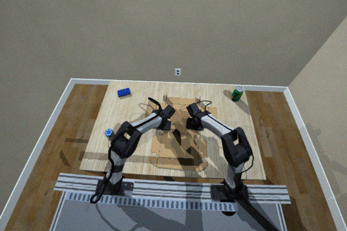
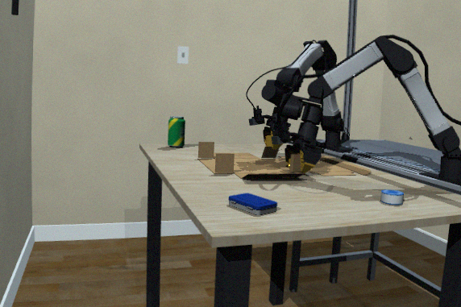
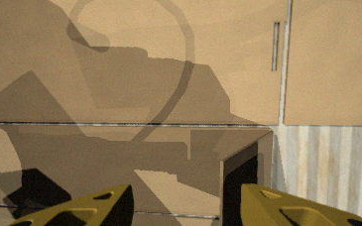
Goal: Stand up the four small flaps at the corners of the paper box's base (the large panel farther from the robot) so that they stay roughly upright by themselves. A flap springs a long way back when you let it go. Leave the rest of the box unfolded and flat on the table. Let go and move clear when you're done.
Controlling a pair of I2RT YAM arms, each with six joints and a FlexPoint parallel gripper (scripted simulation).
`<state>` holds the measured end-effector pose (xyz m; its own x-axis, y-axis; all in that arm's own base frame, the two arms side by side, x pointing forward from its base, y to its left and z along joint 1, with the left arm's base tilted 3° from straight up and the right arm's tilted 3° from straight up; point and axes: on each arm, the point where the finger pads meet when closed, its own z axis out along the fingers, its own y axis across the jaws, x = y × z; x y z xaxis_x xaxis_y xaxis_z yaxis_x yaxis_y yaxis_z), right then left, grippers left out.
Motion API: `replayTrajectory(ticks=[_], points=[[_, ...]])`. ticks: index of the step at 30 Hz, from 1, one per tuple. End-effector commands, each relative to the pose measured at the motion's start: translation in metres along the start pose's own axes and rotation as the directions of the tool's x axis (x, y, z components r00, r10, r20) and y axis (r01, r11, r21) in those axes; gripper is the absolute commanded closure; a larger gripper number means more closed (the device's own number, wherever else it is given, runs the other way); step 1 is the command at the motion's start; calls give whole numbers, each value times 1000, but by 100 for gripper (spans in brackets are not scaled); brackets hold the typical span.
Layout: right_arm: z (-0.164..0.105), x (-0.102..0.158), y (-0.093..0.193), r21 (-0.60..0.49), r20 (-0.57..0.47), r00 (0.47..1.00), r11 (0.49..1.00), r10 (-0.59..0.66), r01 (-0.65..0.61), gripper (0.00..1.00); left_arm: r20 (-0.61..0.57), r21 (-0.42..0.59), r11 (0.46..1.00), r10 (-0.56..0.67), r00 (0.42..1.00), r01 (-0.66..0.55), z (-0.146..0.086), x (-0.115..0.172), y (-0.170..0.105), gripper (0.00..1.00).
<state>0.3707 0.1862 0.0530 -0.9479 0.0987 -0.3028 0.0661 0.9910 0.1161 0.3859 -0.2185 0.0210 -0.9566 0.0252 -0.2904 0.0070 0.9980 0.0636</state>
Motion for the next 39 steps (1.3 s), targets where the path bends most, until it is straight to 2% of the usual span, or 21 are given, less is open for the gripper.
replayTrajectory(ticks=[1, 17, 18, 19, 30, 39], points=[[13, 10, 1, 13, -21, 1000, 1000, -3, 4, 50, -40, -20, 1000, 5, 999, -6, 11, 8, 1, 23], [41, 18, 9, 15, -20, 1000, 1000, -4, 4, 50, -40, -20, 1000, 5, 999, -6, 11, 8, 1, 23], [23, 6, 11, -1, -5, 1000, 1000, 5, -5, 50, -40, -20, 1000, 5, 999, -6, 11, 8, 1, 23], [18, 3, 12, -10, 8, 1000, 1000, 7, -7, 50, -40, -20, 1000, 5, 999, -6, 11, 8, 1, 23], [22, 3, 15, -8, 6, 1000, 1000, 3, -3, 50, -40, -20, 1000, 5, 999, -6, 11, 8, 1, 23], [-3, -7, 13, -27, 30, 1000, 1000, 2, -1, 50, -40, -20, 1000, 5, 999, -6, 11, 8, 1, 23]])
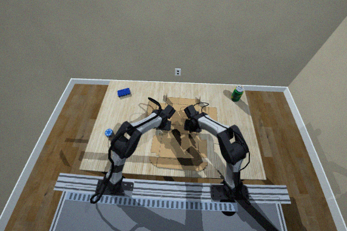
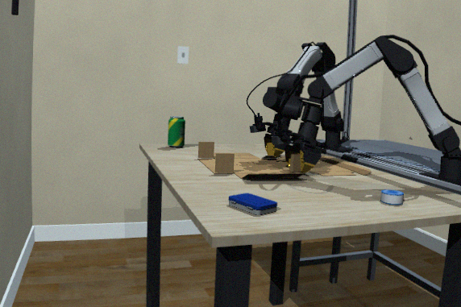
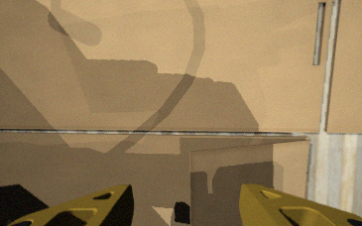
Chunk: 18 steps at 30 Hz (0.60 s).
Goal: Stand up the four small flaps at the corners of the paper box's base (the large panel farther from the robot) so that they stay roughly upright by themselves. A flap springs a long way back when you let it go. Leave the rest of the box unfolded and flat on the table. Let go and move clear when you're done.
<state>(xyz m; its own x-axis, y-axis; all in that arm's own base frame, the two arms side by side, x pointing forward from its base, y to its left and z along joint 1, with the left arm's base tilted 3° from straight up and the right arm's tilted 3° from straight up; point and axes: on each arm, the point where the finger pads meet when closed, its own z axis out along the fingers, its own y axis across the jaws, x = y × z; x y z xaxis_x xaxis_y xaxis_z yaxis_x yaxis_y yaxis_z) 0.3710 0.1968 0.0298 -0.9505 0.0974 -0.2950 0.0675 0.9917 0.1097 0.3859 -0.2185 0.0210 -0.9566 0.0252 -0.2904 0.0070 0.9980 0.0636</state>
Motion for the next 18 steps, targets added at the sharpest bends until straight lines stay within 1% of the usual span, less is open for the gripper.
replayTrajectory(ticks=[1, 4, 8, 10, 18], points=[[-29, -15, 4, -34, 38, 999, 999, 2, 0, 50, -40, -20, 1000, 5, 999, -6, 11, 8, 1, 23], [-37, -17, -1, -33, 38, 999, 999, 1, 0, 50, -40, -20, 1000, 5, 999, -6, 11, 8, 1, 23], [-42, -18, -5, -33, 38, 999, 999, 1, 0, 50, -40, -20, 1000, 5, 999, -6, 11, 8, 1, 23], [-38, -6, -17, -13, 7, 1000, 1000, -2, 2, 50, -40, -20, 1000, 5, 999, -6, 11, 8, 1, 23], [-44, -7, -33, -12, 5, 1000, 1000, -2, 2, 50, -40, -20, 1000, 5, 999, -6, 11, 8, 1, 23]])
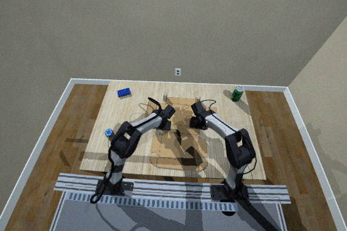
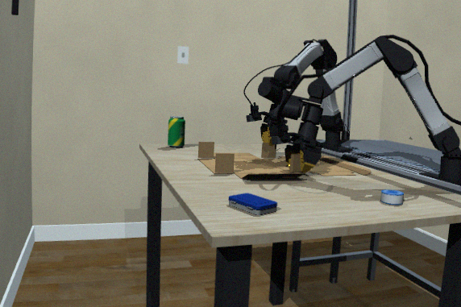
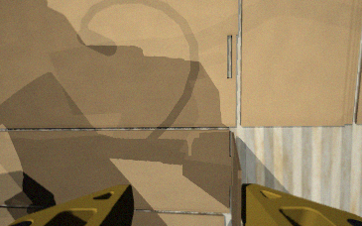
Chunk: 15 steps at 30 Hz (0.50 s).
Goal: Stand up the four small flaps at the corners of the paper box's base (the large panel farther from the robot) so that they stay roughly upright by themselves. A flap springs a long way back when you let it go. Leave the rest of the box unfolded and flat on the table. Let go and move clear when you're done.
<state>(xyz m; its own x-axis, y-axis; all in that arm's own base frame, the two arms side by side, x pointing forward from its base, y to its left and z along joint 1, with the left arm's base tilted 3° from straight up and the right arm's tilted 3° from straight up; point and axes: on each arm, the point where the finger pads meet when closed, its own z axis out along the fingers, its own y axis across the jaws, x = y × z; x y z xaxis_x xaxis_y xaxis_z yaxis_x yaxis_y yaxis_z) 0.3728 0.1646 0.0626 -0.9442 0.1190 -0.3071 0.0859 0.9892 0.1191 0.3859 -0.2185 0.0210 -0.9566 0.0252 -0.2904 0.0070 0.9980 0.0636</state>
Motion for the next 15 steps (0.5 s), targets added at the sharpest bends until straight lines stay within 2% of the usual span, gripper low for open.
replayTrajectory(ticks=[1, 8, 9, 10, 15], points=[[-11, 7, -5, -9, -11, 1000, 1000, -23, 23, 50, -40, -20, 1000, 5, 999, -6, 11, 8, 1, 23], [-11, 8, -3, -10, -11, 999, 999, -31, 30, 50, -62, -21, 1000, 6, 998, -7, 16, 15, 6, 23], [-11, 8, -4, -9, -10, 999, 1000, -30, 30, 50, -40, 5, 1000, 4, 999, -4, 16, 10, 3, 23], [-11, 8, -4, -9, -10, 1000, 1000, -30, 30, 50, 11, 53, 999, -12, 1000, 11, -8, -3, 2, 23], [-11, 7, -7, -7, -9, 1000, 1000, -25, 25, 50, 10, 110, 994, -27, 1000, 26, -10, -3, 2, 23]])
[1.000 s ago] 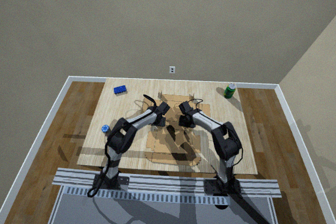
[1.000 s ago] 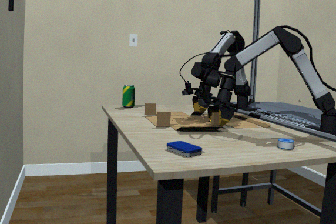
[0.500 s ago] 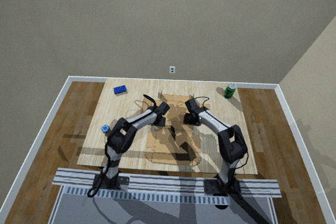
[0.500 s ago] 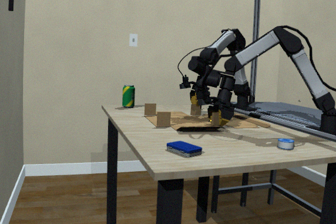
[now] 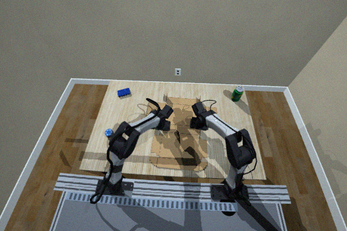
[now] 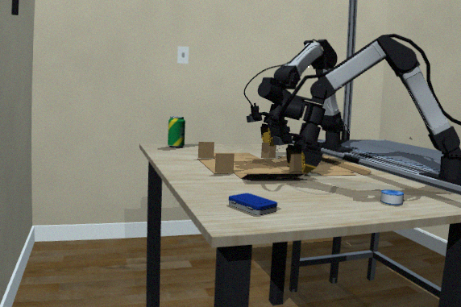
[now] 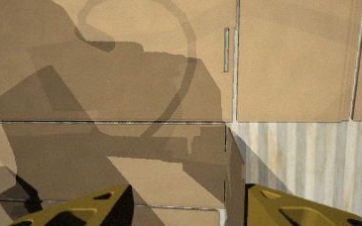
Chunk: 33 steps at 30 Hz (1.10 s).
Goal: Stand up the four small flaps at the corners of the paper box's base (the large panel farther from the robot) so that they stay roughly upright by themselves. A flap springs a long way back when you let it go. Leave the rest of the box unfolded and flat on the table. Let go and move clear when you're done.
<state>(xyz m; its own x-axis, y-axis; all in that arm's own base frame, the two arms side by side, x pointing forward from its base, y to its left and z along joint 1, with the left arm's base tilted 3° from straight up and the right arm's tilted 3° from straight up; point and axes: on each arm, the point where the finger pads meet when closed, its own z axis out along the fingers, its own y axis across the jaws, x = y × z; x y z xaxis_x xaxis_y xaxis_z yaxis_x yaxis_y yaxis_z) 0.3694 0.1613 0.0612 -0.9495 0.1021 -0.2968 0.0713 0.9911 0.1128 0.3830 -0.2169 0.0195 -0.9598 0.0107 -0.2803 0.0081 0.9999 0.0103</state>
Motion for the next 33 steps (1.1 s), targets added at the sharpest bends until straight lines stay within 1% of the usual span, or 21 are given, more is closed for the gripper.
replayTrajectory(ticks=[1, 7, 13, 16, 18, 19, 20, 27, 29, 31, 33], points=[[-11, 4, -3, -9, 3, 1000, 1000, -10, 10, 50, 26, 68, 997, 24, 999, -26, -10, -7, 2, 23], [-12, 4, -3, -9, 3, 1000, 1000, -10, 10, 50, 26, 86, 996, 19, 999, -21, -13, -8, 2, 23], [-12, 4, -4, -9, 3, 1000, 1000, -9, 9, 50, 24, 146, 989, 4, 1000, -7, -22, -10, 3, 23], [-13, 4, -3, -9, 3, 1000, 1000, -10, 10, 50, 24, 157, 988, 1, 1000, -5, -23, -10, 3, 23], [-13, 4, -3, -9, 3, 1000, 1000, -10, 10, 50, 9, 150, 989, 7, 1000, -8, -20, -6, 3, 23], [-13, 4, -3, -9, 3, 1000, 1000, -10, 10, 50, -12, 140, 990, 12, 1000, -10, -12, -1, 3, 23], [-13, 4, -3, -9, 3, 1000, 1000, -10, 10, 50, -19, 137, 991, 12, 1000, -10, -10, 0, 3, 23], [-13, 4, -4, -9, 3, 1000, 1000, -9, 9, 50, -21, 132, 991, 10, 1000, -7, -9, 0, 4, 23], [-13, 3, -5, -9, 3, 1000, 1000, -6, 6, 50, -15, 136, 991, 9, 1000, -7, -17, -1, 6, 23], [-15, 3, -7, -10, 2, 1000, 1000, -6, 6, 50, 25, 159, 987, 0, 1000, -4, -33, -15, 2, 23], [-17, 2, -10, -10, 2, 1000, 1000, -6, 6, 50, 35, 167, 986, -2, 999, -4, -40, -20, 1, 23]])
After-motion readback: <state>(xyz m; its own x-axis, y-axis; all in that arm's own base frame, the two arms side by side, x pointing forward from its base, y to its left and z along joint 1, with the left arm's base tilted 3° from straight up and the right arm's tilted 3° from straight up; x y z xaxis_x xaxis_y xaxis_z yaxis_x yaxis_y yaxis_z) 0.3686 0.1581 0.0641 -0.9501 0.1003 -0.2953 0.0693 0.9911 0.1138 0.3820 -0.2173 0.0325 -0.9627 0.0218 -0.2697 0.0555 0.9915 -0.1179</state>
